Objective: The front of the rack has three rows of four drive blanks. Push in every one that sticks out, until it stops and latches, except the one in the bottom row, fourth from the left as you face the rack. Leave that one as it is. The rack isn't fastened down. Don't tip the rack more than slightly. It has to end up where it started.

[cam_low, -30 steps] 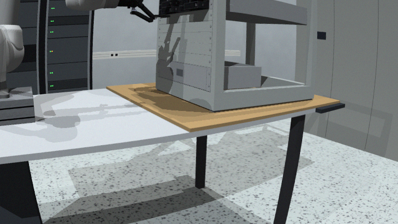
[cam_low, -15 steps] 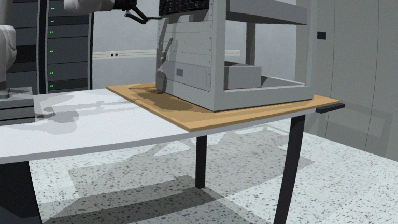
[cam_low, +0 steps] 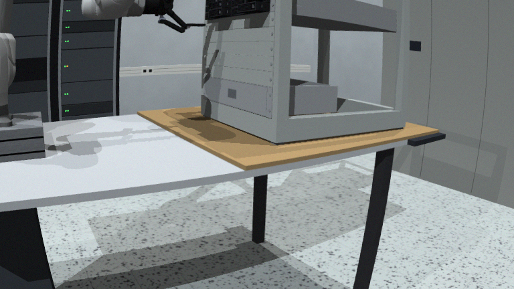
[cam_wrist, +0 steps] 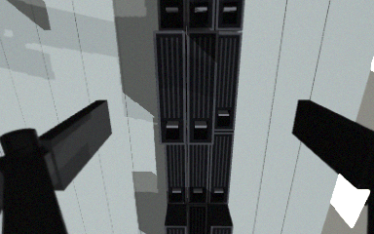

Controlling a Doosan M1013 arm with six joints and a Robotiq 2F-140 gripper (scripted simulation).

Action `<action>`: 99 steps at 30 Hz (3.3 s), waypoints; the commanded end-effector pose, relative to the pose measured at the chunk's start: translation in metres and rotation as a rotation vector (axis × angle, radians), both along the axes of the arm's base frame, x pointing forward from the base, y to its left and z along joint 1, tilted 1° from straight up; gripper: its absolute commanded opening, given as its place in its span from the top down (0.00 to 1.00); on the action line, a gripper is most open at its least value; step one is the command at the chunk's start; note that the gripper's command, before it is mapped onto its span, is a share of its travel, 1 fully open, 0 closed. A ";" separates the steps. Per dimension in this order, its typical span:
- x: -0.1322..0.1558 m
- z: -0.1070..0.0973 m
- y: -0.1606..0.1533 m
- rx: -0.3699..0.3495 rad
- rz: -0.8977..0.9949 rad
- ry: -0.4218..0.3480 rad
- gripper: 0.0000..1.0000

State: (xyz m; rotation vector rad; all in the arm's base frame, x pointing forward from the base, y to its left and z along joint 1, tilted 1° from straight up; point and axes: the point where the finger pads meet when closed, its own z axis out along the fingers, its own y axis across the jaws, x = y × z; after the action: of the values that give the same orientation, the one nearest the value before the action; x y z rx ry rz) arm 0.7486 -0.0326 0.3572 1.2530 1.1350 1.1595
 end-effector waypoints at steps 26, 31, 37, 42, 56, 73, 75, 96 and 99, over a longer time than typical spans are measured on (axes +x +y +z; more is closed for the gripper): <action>0.000 0.001 0.002 0.000 0.000 -0.001 0.00; 0.000 0.001 0.002 0.000 0.000 -0.001 0.00; 0.000 0.001 0.002 0.000 0.000 -0.001 0.00; 0.000 0.001 0.002 0.000 0.000 -0.001 0.00; 0.000 0.001 0.002 0.000 0.000 -0.001 0.00; 0.000 0.001 0.002 0.000 0.000 -0.001 0.00; 0.000 0.001 0.002 0.000 0.000 -0.001 0.00; 0.000 0.001 0.002 0.000 0.000 -0.001 0.90; 0.000 0.001 0.002 0.000 0.000 -0.001 0.90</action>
State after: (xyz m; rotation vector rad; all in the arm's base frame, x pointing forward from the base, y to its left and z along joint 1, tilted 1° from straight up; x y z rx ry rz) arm 0.7489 -0.0303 0.3572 1.2530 1.1344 1.1592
